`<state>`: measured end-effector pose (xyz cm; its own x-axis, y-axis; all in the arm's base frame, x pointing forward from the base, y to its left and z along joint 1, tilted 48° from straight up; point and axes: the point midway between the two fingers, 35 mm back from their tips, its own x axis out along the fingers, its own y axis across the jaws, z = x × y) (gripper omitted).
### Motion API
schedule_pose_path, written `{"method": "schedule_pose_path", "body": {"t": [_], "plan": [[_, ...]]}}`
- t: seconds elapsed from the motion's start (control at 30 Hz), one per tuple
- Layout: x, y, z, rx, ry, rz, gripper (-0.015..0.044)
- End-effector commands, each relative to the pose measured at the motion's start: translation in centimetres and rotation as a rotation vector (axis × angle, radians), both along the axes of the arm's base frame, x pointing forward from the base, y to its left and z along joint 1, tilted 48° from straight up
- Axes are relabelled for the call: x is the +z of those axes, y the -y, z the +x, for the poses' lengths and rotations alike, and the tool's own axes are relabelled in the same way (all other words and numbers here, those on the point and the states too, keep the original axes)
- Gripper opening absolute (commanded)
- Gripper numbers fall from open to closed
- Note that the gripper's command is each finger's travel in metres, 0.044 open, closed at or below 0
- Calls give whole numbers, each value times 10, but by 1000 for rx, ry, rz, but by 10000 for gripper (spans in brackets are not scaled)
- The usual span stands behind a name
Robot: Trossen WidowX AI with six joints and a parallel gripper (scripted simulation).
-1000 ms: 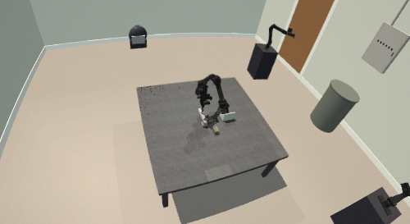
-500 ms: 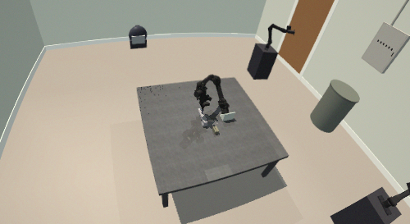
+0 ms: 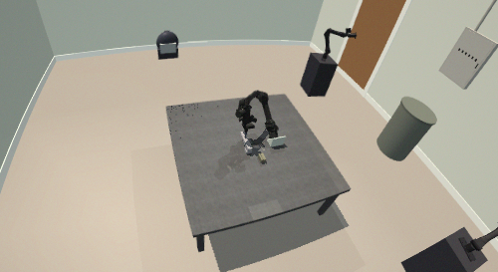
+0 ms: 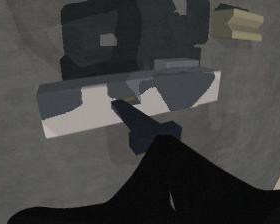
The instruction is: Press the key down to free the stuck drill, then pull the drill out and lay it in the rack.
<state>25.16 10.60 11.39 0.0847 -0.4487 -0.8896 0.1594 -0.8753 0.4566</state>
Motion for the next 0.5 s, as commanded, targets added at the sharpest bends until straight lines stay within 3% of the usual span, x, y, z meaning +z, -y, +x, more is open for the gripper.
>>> {"method": "schedule_pose_path", "body": {"t": [0.0,0.47], "plan": [[-3,6,0,-7,-7,-14,0],[-5,10,-1,-7,-7,-15,0]]}}
